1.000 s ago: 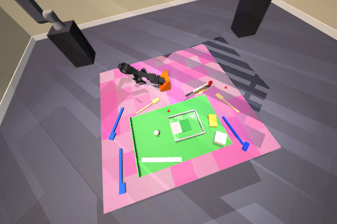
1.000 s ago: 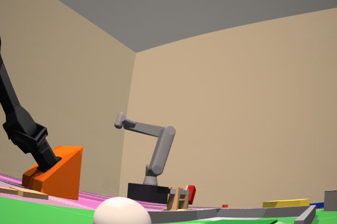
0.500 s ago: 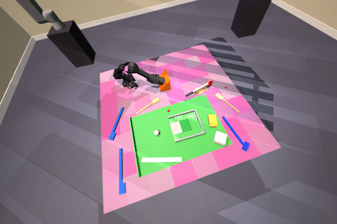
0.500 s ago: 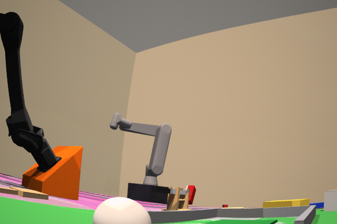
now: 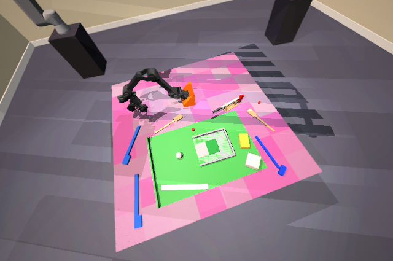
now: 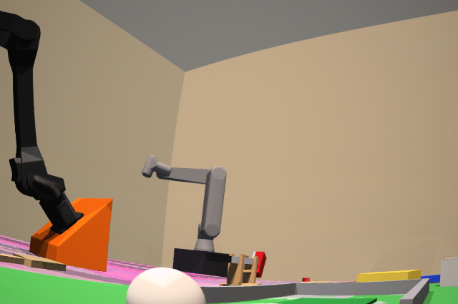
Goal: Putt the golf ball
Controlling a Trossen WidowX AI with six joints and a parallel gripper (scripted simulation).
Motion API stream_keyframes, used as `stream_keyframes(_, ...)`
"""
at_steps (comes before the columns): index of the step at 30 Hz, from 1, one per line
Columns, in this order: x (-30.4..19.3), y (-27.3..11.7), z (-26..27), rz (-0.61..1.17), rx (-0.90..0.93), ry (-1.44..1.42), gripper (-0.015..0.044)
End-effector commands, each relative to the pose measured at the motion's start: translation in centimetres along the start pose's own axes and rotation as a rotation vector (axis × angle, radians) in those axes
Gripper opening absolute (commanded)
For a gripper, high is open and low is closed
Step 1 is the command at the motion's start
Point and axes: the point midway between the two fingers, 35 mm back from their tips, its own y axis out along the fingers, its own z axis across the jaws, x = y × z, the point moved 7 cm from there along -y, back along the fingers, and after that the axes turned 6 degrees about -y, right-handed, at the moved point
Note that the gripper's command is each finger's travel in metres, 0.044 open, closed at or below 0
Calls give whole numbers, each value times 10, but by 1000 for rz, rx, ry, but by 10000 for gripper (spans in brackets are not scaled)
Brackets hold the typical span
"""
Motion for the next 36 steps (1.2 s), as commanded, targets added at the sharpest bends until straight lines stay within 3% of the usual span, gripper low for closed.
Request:
stream_keyframes(1,37,-6,22,-141,41,-97,440)
stream_keyframes(13,114,-11,118,-380,215,-396,440)
stream_keyframes(22,144,-23,217,-512,355,-594,440)
stream_keyframes(29,137,-32,298,-527,481,-695,440)
stream_keyframes(36,91,-25,396,-409,584,-1055,440)
